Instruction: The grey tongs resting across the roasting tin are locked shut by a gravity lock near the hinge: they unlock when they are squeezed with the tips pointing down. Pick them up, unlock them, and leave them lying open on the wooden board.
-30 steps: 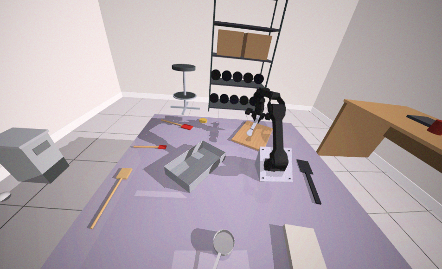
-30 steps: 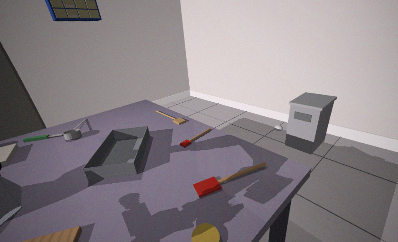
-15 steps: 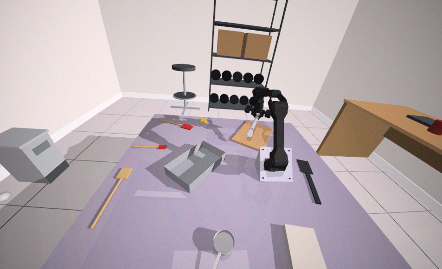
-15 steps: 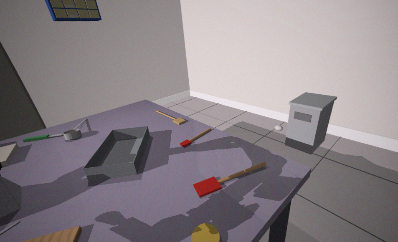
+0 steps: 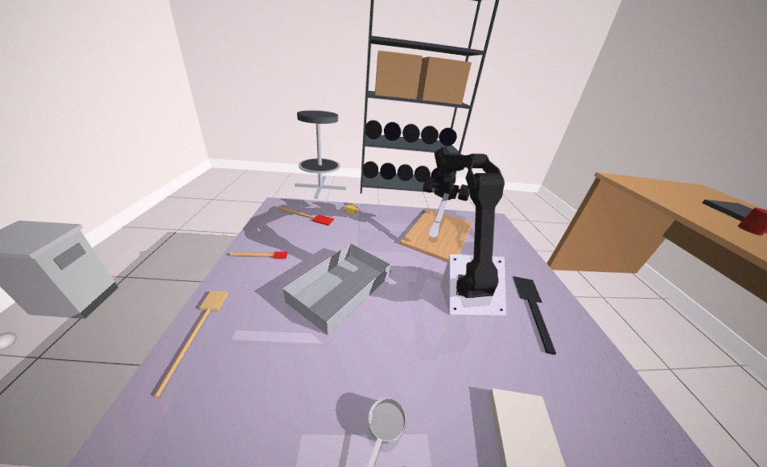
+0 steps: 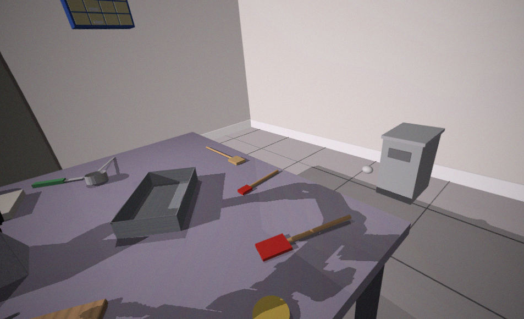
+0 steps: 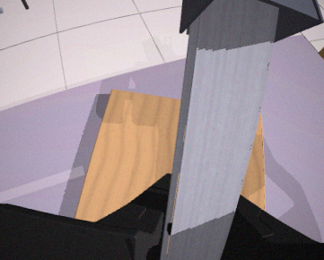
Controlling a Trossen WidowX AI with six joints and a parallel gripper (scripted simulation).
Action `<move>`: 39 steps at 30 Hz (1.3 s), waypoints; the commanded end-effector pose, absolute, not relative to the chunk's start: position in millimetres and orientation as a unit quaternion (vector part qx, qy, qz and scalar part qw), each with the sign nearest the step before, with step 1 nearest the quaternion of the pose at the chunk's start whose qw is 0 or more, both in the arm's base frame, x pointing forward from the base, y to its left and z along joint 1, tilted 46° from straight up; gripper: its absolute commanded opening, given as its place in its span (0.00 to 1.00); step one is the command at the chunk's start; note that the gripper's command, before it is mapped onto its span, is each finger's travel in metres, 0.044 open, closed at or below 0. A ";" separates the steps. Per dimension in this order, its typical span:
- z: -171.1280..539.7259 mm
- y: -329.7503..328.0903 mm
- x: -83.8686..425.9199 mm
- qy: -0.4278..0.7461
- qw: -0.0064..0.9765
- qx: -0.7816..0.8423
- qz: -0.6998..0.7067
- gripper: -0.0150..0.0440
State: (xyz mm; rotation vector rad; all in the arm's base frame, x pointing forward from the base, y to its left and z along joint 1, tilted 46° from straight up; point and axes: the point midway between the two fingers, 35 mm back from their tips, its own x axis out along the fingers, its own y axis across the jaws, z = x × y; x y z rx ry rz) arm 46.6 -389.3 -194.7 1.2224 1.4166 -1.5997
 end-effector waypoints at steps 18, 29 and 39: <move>-142.6 -408.1 56.3 0.460 0.427 0.347 -0.697 0.00; -117.4 -407.8 58.9 0.418 0.454 0.301 -0.727 0.00; -117.4 -407.8 58.9 0.418 0.454 0.301 -0.727 0.00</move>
